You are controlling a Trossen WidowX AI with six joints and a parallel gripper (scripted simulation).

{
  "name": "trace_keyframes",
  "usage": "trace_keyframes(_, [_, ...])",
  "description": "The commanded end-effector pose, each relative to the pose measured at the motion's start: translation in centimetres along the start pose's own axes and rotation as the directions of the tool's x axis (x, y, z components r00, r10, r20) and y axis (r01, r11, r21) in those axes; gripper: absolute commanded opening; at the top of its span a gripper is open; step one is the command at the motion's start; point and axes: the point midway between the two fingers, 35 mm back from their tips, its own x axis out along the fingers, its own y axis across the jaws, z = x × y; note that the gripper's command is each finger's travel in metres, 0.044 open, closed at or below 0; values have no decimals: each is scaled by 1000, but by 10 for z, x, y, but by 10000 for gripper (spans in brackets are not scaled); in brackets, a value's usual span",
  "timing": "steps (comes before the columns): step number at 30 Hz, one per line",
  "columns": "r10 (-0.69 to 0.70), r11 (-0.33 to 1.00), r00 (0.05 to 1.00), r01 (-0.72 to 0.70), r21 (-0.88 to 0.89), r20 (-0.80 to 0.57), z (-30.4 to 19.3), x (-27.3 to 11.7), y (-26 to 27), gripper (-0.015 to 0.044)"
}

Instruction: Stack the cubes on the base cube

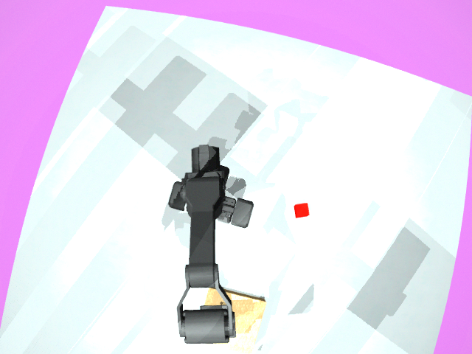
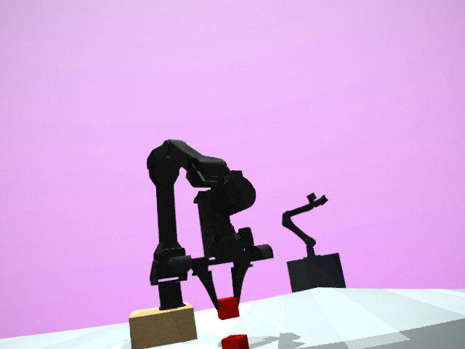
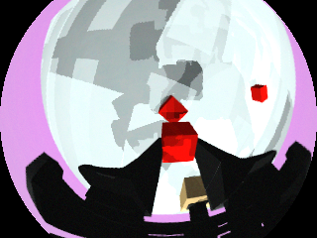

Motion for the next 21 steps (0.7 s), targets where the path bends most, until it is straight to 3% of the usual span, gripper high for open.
trace_keyframes(1, [-2, 1000, 1000, 2, 8, 2, 0, 0, 0, 105])
trace_keyframes(21, [-2, 1000, 1000, 2, 12, 2, 1, 28, -1, 105])
